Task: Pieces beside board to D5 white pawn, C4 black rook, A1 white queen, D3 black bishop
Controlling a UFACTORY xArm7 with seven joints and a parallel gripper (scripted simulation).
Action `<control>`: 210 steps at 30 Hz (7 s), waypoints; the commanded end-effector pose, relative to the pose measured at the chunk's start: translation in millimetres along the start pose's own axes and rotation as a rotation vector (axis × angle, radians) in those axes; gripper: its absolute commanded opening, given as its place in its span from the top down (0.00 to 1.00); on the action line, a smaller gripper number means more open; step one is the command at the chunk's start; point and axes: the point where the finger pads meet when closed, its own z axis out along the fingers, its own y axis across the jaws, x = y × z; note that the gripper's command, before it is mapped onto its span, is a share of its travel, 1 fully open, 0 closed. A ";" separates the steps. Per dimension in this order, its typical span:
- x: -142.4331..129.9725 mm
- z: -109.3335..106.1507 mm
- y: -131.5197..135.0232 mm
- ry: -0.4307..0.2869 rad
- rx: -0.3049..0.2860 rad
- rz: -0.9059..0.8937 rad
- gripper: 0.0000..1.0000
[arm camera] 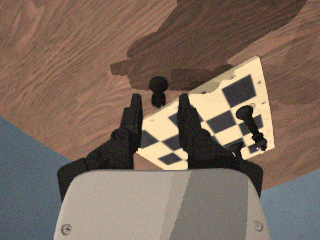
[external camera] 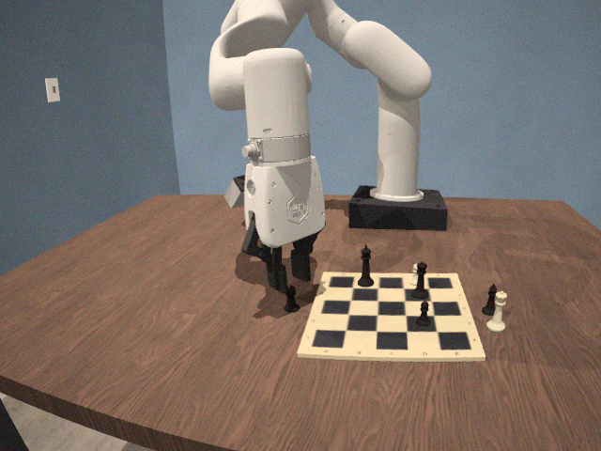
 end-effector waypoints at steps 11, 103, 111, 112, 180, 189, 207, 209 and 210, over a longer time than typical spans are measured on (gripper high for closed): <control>-0.6 -1.1 -1.3 -0.001 0.004 0.000 0.63; -1.3 8.6 -2.7 -0.001 0.004 0.000 0.63; -1.3 23.3 -2.7 -0.001 0.004 0.000 0.63; -1.3 24.8 -2.7 -0.001 0.004 0.000 0.63; -1.3 29.9 -2.7 -0.001 0.004 0.000 1.00; -1.3 29.9 -2.7 -0.001 0.004 0.000 1.00; -1.3 -35.7 -2.5 -0.001 0.004 0.000 1.00; -1.2 -49.2 -2.4 -0.001 0.004 0.000 1.00; -1.2 -54.9 -2.4 -0.001 0.004 0.000 1.00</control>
